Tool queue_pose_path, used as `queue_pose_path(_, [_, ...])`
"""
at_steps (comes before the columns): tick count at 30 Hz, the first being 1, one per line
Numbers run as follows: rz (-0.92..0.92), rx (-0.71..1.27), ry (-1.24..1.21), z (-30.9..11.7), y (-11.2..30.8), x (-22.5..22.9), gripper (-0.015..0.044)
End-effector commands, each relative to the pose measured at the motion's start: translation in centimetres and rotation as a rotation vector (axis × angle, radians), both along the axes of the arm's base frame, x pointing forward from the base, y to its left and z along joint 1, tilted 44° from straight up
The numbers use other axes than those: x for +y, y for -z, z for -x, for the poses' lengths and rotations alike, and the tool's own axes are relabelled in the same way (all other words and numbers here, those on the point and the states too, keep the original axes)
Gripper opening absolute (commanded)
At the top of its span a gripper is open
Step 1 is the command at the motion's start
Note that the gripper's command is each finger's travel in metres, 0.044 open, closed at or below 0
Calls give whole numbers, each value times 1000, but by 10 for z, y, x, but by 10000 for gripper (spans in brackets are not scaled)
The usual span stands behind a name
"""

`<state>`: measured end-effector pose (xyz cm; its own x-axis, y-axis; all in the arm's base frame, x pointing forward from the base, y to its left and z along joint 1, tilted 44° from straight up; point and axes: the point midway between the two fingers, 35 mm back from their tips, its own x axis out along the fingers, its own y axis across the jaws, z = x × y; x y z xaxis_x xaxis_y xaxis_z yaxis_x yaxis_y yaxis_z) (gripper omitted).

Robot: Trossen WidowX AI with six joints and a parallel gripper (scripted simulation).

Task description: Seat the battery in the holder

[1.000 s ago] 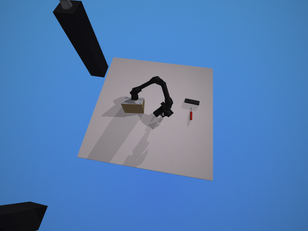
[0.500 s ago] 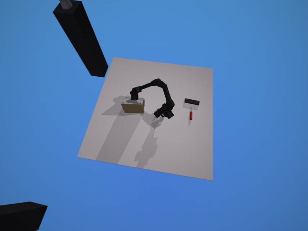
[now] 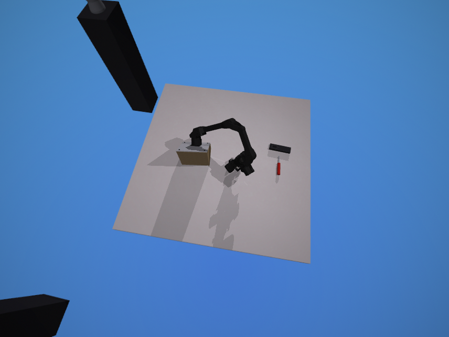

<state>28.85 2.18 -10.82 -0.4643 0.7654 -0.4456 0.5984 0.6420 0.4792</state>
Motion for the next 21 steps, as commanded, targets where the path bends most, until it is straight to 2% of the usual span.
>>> queue_pose_path(1, [-11, 6, -11, -1, 1, 1, 77])
queue_pose_path(21, [-36, 31, -31, -6, 7, 1, 77])
